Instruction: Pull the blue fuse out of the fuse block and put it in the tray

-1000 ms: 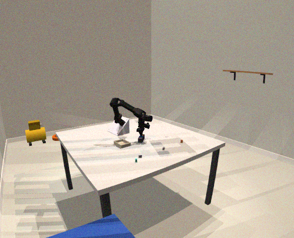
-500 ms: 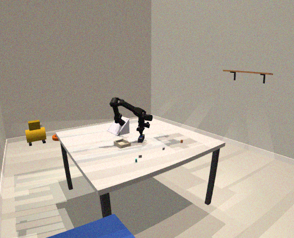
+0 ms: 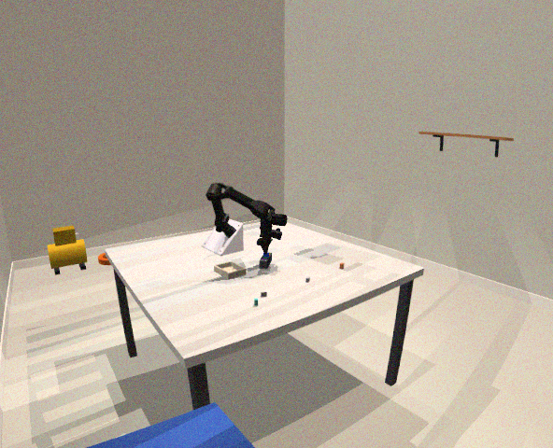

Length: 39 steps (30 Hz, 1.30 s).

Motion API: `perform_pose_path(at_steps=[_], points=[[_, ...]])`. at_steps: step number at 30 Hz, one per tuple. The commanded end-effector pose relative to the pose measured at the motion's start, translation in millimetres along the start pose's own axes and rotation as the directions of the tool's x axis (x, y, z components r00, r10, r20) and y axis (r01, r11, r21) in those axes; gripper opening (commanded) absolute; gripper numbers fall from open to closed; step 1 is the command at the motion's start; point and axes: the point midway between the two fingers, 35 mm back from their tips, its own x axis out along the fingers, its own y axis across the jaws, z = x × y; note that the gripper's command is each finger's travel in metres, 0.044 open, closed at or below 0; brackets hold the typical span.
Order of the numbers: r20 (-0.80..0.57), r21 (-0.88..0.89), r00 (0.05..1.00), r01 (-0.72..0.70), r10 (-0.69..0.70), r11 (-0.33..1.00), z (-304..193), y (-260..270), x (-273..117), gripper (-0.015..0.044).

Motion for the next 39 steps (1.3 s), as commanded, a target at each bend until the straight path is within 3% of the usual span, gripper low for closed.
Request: perform_pose_path(at_steps=[1,39], points=[[0.006,0.006,1.000,-0.003,0.003,1.000,1,0,-4,0.0000],[0.006,0.003,1.000,0.000,0.000,1.000,0,0,-23,0.0000]])
